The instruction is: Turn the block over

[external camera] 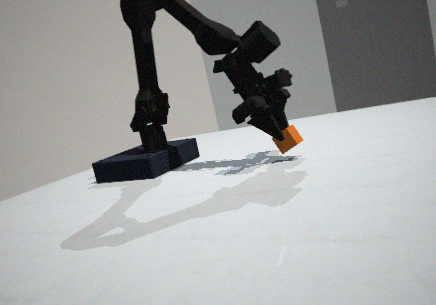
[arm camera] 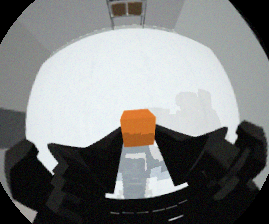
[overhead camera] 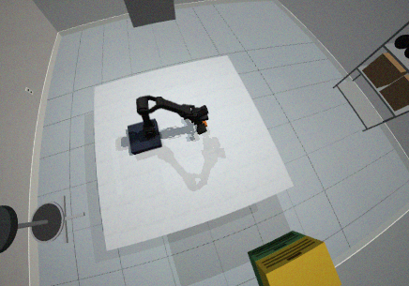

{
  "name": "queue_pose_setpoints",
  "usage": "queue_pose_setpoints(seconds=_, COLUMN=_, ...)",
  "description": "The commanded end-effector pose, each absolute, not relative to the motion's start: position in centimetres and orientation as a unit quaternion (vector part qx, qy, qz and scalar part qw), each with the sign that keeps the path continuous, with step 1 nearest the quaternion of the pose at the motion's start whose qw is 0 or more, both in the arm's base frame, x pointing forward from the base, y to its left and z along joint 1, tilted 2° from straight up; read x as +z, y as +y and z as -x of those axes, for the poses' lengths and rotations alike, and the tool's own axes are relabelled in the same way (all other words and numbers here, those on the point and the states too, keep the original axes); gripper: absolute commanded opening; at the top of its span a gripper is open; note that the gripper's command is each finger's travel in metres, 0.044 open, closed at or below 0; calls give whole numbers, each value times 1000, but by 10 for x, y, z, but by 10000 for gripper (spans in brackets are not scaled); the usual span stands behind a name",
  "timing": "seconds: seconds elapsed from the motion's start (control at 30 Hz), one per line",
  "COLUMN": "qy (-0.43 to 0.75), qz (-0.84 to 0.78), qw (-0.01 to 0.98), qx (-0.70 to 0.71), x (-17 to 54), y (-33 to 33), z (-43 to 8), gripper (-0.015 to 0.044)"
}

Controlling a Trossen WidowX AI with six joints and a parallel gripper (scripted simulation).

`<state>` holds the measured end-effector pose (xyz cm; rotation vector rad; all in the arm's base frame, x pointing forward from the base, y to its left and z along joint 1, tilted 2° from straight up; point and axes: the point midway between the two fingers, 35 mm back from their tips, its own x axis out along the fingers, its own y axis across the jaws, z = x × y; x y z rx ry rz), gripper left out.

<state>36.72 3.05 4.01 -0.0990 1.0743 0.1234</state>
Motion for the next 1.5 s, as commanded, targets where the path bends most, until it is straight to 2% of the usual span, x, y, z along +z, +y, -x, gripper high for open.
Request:
queue_pose_setpoints(seconds=0.0, qy=485, qz=47, qw=871, qx=62, x=43, y=31, z=-365, gripper=0)
queue_pose_setpoints(seconds=0.8, qy=358, qz=35, qw=931, qx=68, x=12, y=31, z=-379, gripper=0)
queue_pose_setpoints(seconds=1.47, qy=236, qz=29, qw=969, qx=73, x=11, y=30, z=-363, gripper=0)
